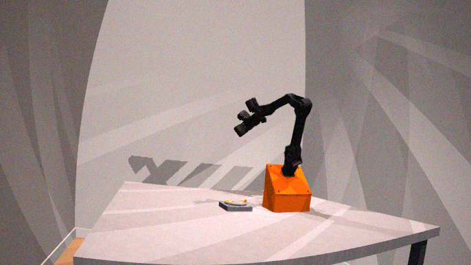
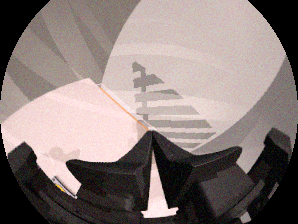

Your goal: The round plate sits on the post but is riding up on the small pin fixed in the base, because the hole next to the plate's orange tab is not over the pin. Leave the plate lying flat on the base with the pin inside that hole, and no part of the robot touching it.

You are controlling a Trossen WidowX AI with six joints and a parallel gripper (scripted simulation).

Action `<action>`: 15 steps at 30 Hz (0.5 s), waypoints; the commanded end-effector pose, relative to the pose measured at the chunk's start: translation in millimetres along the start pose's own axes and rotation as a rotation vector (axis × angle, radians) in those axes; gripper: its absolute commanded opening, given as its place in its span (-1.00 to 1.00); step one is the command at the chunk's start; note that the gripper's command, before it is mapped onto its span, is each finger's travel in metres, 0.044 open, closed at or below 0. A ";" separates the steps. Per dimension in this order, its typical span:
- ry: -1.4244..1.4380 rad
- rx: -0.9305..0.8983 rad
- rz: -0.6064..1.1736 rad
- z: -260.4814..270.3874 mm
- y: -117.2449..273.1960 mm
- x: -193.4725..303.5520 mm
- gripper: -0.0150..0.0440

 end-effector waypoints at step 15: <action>0.513 -0.778 0.475 249.7 53.9 166.1 -0.49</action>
Point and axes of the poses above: the point midway between the two fingers, 35 mm back from their tips, its own y axis back along the fingers, its own z axis across the jaws, x = y × z, the point moved 1 cm from there along y, back along the fingers, and after that the axes turned 2 degrees about -y, right-handed, at the moved point
